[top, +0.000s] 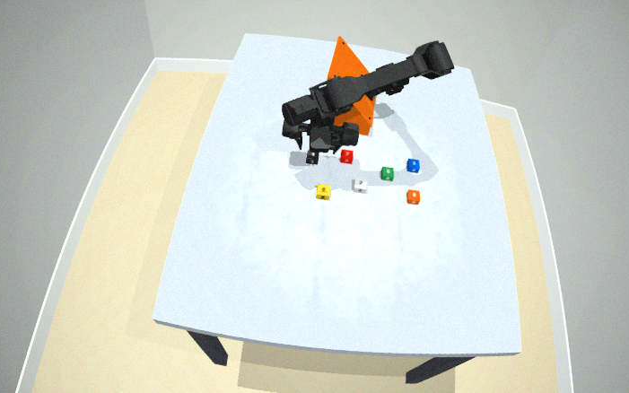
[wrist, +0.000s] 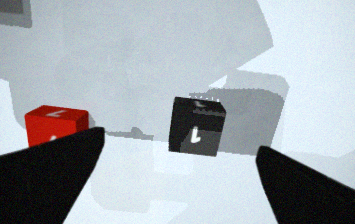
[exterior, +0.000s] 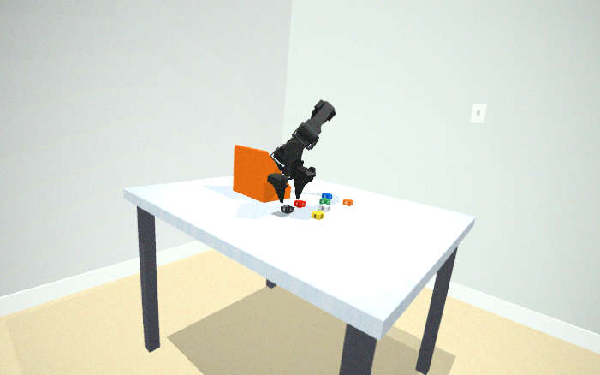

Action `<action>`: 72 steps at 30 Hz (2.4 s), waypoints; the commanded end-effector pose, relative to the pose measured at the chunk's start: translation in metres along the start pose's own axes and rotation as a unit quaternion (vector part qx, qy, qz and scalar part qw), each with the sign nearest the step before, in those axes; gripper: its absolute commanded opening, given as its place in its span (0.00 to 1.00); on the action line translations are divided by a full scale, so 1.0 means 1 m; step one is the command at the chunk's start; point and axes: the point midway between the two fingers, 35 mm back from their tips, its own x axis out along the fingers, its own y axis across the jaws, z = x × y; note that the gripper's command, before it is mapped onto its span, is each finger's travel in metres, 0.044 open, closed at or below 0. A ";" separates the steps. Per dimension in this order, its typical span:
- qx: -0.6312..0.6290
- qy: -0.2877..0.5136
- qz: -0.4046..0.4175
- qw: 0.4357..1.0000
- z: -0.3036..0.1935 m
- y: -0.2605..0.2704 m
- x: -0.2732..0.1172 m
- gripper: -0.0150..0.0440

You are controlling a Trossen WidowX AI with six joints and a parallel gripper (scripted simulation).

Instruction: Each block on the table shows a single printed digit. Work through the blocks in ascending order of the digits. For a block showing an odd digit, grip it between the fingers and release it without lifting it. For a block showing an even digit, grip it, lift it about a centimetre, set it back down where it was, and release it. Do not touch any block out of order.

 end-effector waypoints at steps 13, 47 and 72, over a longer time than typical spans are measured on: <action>0.004 0.002 0.005 1.000 -0.002 0.002 0.029 0.93; 0.004 0.002 0.005 1.000 -0.002 0.002 0.031 0.64; 0.004 0.003 0.003 1.000 -0.002 0.000 -0.087 0.58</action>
